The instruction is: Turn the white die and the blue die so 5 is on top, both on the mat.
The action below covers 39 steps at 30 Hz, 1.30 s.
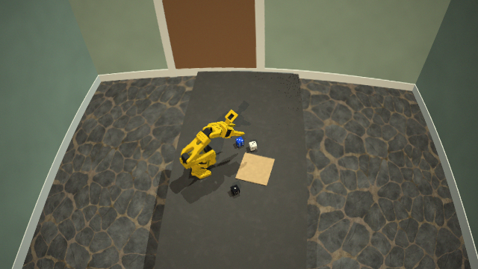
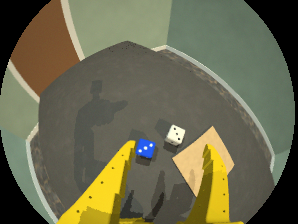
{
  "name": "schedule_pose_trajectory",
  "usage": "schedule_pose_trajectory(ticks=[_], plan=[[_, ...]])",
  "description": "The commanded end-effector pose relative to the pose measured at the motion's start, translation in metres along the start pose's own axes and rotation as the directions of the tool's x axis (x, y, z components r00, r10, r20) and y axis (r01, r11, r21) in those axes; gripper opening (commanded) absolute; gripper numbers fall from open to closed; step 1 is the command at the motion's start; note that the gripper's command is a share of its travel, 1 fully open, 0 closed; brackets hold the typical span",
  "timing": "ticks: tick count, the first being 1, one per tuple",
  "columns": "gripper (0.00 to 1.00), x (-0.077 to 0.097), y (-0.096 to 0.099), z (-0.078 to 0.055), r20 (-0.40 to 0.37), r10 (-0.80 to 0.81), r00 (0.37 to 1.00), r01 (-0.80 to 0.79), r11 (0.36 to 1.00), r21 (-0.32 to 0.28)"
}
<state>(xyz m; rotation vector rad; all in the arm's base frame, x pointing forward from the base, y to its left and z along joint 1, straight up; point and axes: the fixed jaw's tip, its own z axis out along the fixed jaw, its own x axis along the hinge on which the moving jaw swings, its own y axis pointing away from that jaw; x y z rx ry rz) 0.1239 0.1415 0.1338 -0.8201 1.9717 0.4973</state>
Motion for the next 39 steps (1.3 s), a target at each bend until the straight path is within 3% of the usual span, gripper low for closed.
schedule_pose_trajectory(ticks=[1,10,17,24,26,39], plan=[[0.35,-0.0036,0.0018,-0.0024,0.007,-0.032,0.999,0.032,0.999,-0.008],[0.35,-0.0034,0.0022,-0.0036,-0.044,-0.159,0.986,0.158,0.987,-0.016],[0.35,-0.0032,0.0026,-0.0053,-0.123,-0.374,0.919,0.37,0.927,-0.061],[0.35,-0.0033,0.0026,-0.0066,-0.191,-0.619,0.762,0.597,0.785,-0.164],[0.35,-0.0033,0.0026,-0.0066,-0.191,-0.619,0.762,0.597,0.785,-0.164],[0.35,-0.0036,0.0016,-0.0066,-0.17,-0.913,0.372,0.82,0.409,-0.401]])
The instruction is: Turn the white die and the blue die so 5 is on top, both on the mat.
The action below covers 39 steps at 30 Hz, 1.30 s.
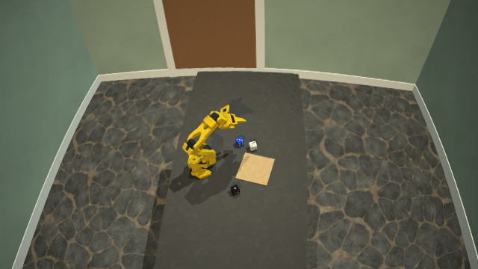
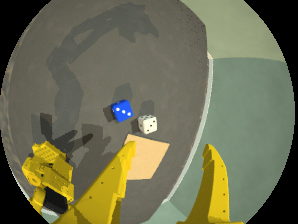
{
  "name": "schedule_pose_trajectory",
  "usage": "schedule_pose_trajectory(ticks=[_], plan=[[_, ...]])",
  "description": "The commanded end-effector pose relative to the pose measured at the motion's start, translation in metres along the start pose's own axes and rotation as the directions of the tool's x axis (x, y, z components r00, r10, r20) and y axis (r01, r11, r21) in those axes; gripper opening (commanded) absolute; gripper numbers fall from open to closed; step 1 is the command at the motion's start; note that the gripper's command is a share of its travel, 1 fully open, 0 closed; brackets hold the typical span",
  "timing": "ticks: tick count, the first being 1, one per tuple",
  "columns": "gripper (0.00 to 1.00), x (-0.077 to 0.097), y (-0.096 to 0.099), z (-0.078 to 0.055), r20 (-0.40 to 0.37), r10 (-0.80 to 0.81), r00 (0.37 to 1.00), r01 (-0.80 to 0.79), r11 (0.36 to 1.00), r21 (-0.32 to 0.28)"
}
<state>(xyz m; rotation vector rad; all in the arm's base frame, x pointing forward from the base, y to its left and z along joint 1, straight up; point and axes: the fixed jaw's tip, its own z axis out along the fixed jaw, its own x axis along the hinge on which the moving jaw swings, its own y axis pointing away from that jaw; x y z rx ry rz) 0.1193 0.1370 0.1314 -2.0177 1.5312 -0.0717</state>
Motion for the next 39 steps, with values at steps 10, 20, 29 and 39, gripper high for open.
schedule_pose_trajectory(ticks=[10,20,29,39], plan=[[0.35,-0.005,-0.006,-0.005,-0.016,-0.253,0.967,0.251,0.965,-0.077],[0.35,-0.005,-0.006,-0.005,-0.017,-0.288,0.958,0.285,0.954,-0.091],[0.35,-0.002,-0.002,0.003,-0.034,-0.289,0.957,0.282,0.948,-0.149],[0.35,0.009,0.015,0.031,-0.093,-0.303,0.948,0.253,0.901,-0.353]])
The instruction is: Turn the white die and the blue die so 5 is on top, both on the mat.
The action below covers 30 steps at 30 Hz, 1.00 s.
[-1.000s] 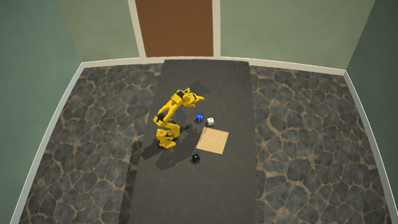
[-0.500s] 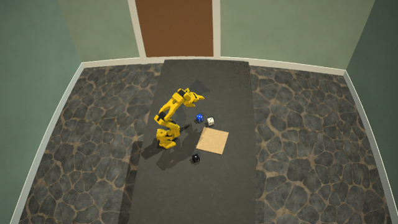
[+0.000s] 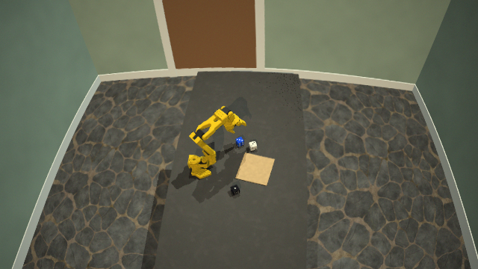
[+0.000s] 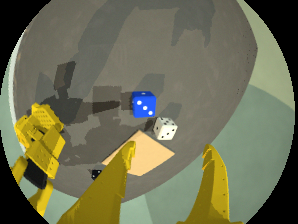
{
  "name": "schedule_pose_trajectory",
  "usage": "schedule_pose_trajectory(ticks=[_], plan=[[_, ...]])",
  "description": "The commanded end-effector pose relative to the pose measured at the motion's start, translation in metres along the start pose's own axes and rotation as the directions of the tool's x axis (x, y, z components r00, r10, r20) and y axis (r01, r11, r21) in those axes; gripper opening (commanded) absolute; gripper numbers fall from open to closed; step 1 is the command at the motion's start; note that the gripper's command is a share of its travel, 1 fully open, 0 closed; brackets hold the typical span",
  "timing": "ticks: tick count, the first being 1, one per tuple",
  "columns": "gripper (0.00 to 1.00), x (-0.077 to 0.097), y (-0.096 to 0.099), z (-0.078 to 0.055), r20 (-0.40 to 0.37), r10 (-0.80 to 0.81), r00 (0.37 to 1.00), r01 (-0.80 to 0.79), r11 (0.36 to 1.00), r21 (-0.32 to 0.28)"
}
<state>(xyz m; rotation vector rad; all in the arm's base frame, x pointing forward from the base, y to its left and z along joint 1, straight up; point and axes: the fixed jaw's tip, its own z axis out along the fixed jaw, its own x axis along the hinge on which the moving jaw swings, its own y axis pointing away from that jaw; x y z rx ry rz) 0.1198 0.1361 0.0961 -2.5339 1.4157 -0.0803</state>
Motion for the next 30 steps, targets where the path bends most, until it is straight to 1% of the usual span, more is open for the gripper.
schedule_pose_trajectory(ticks=[1,4,6,10,16,17,30], plan=[[0.35,-0.002,-0.001,0.005,-0.007,-0.014,1.0,0.014,0.999,-0.038],[0.35,0.0,0.005,0.017,-0.03,-0.016,0.999,0.012,0.993,-0.117],[0.35,0.001,0.008,0.023,-0.043,-0.017,0.999,0.01,0.987,-0.159],[0.35,0.002,0.012,0.029,-0.057,-0.02,0.998,0.008,0.978,-0.208],[0.35,0.002,0.013,0.031,-0.059,-0.021,0.998,0.007,0.976,-0.217],[0.35,0.001,0.008,0.03,-0.054,-0.021,0.998,0.01,0.98,-0.2],[0.35,0.001,0.008,0.03,-0.054,-0.021,0.998,0.01,0.98,-0.2]])
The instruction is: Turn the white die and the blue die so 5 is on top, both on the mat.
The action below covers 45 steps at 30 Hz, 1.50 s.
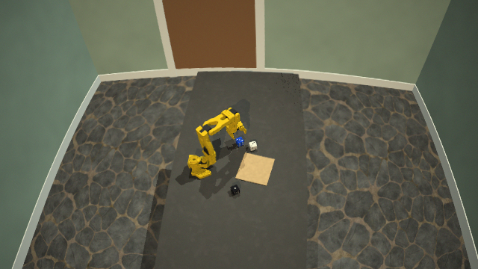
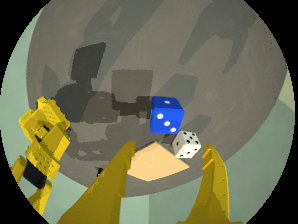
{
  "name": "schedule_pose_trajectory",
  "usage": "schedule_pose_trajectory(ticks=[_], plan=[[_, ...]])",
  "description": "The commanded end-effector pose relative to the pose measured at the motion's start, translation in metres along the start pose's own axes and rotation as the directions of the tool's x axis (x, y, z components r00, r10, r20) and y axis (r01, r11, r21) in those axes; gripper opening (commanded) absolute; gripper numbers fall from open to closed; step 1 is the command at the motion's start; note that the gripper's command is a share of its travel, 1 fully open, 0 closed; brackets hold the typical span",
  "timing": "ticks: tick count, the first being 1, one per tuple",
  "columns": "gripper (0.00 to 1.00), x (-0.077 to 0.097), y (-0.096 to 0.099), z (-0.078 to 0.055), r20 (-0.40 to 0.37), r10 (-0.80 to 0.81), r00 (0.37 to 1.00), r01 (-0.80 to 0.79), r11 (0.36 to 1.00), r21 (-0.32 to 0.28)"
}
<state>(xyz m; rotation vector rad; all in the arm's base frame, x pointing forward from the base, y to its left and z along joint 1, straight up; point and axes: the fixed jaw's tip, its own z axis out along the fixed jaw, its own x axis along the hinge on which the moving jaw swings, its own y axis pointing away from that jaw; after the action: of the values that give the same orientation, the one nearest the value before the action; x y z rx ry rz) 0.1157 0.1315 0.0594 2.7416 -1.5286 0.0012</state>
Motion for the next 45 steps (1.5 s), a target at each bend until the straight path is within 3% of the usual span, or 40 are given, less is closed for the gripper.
schedule_pose_trajectory(ticks=[1,20,35,45], plan=[[0.35,-0.003,-0.005,-0.006,0.012,-0.015,1.0,0.014,0.999,0.036],[0.35,-0.004,-0.006,0.004,0.012,-0.015,1.0,0.014,0.999,0.036],[0.35,-0.004,-0.007,0.03,0.012,-0.015,1.0,0.014,0.999,0.036],[0.35,-0.004,-0.007,0.038,0.012,-0.015,1.0,0.014,0.999,0.036]])
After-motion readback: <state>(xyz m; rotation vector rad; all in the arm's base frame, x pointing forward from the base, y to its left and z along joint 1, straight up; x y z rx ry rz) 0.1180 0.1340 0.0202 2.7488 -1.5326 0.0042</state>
